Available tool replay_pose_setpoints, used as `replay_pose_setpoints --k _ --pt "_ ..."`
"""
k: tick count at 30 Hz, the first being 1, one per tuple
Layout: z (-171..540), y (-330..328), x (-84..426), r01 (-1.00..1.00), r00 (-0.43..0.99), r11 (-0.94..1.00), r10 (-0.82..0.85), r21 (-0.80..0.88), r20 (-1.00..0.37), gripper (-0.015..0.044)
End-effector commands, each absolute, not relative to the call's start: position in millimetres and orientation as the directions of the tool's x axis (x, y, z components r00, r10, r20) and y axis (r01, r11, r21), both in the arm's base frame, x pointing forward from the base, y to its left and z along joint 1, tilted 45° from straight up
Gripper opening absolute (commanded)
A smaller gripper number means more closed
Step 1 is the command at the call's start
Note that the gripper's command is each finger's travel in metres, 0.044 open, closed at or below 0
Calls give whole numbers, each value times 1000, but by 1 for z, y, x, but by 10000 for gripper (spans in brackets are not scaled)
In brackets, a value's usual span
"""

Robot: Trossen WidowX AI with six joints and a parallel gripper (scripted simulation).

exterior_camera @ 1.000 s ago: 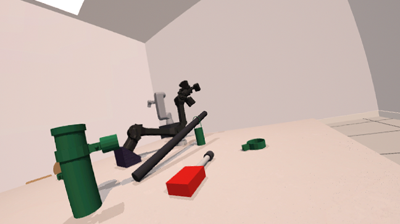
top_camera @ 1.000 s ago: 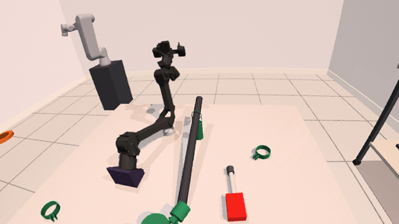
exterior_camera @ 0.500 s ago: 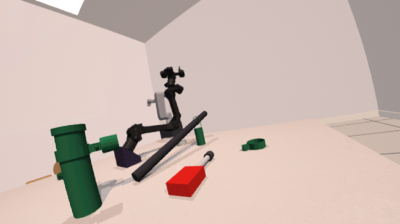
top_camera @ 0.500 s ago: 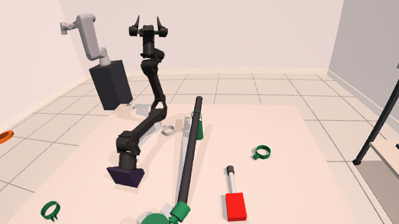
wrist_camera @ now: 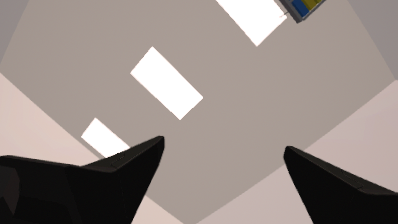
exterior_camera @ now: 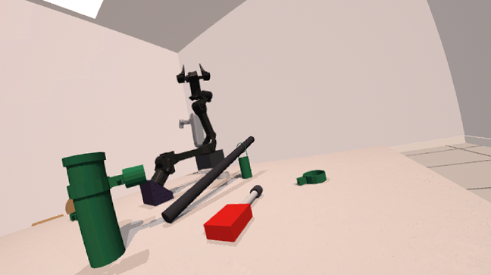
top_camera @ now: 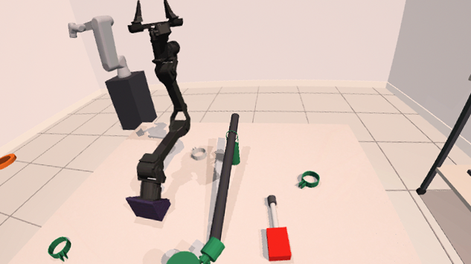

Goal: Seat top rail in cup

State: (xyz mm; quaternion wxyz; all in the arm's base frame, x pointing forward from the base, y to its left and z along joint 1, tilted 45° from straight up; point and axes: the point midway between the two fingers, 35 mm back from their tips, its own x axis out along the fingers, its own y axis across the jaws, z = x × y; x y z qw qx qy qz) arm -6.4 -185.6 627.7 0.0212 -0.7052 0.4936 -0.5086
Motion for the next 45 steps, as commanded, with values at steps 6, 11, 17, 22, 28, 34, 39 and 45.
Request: replay_pose_setpoints --k 6,11,17,22,28,34,39,45 --pt "537 -287 36 -443 207 -383 -924 -811 323 440" --pt "468 -324 70 -313 352 -173 -934 -934 55 440" --pt "382 -341 115 -203 512 182 -818 -962 -263 440" --pt "308 -329 152 -162 616 529 -605 -833 -504 440" --pt "233 -288 188 -166 673 865 -252 -474 -695 440" --pt "177 -221 214 -161 642 980 191 113 -743 440" --pt "157 -163 224 -67 562 810 513 583 -649 440" --pt "155 -148 226 -15 535 720 592 694 -602 440"
